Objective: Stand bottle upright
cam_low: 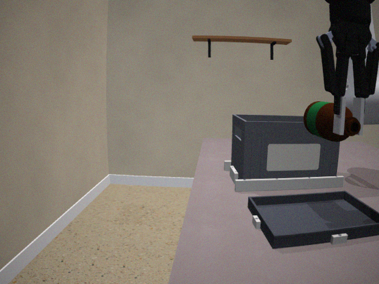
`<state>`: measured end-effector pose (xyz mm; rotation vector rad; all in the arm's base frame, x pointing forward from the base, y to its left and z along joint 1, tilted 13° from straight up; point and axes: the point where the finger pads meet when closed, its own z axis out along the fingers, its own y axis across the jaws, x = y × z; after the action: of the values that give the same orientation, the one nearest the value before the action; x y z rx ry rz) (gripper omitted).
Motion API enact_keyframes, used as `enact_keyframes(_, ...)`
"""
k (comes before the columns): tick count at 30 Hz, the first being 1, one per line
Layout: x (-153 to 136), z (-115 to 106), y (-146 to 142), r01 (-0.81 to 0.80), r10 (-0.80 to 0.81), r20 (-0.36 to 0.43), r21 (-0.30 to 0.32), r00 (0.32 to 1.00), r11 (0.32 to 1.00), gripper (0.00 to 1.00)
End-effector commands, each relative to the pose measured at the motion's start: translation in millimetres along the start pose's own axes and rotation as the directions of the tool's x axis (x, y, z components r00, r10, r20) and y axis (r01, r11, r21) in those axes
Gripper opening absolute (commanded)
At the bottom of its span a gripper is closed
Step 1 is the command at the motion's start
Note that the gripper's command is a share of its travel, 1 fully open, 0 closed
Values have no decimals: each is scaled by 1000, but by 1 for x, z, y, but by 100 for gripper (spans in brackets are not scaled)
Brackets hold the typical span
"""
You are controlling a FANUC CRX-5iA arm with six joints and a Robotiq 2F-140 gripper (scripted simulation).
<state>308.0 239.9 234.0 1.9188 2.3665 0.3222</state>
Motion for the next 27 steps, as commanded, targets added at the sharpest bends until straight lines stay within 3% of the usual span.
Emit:
enact_keyframes(1, 0, 0, 0, 0, 0, 0, 0, 1000, 1000, 0)
enact_keyframes(16, 0, 0, 0, -5, 5, 0, 0, 1000, 1000, 0)
enact_keyframes(27, 0, 0, 0, -98, 98, 0, 0, 995, 995, 0)
